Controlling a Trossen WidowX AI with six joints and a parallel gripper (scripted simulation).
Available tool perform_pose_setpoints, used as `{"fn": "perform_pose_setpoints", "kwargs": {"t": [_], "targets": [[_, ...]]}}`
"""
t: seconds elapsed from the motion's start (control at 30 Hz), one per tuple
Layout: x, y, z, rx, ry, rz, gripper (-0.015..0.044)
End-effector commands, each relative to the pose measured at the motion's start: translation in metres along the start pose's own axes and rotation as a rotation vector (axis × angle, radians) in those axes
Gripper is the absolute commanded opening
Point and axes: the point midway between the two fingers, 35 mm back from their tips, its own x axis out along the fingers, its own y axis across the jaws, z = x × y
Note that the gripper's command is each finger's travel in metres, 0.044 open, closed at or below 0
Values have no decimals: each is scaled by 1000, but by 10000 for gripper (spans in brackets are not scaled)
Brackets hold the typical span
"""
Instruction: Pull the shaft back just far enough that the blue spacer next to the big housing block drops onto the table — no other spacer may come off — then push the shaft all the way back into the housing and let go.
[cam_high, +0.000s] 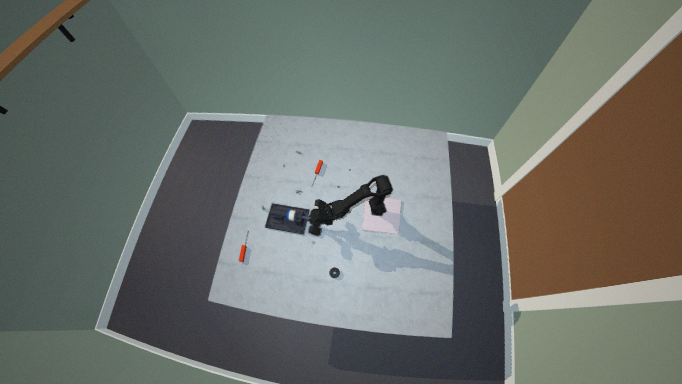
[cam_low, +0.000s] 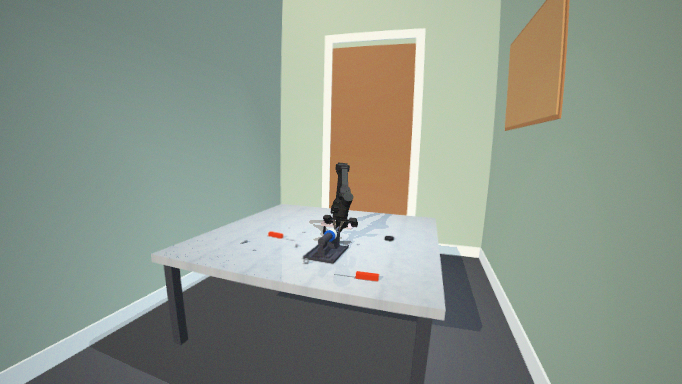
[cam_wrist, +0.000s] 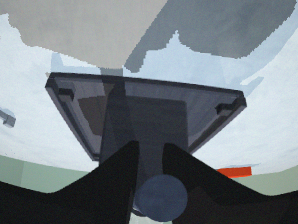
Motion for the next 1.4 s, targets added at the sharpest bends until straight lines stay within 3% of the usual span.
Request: {"fn": "perform_pose_setpoints", "kwargs": {"t": [0.0, 1.37], "targets": [[-1, 0, 1, 5, 0, 1, 0], [-4, 0, 4, 5, -1, 1, 0]]}}
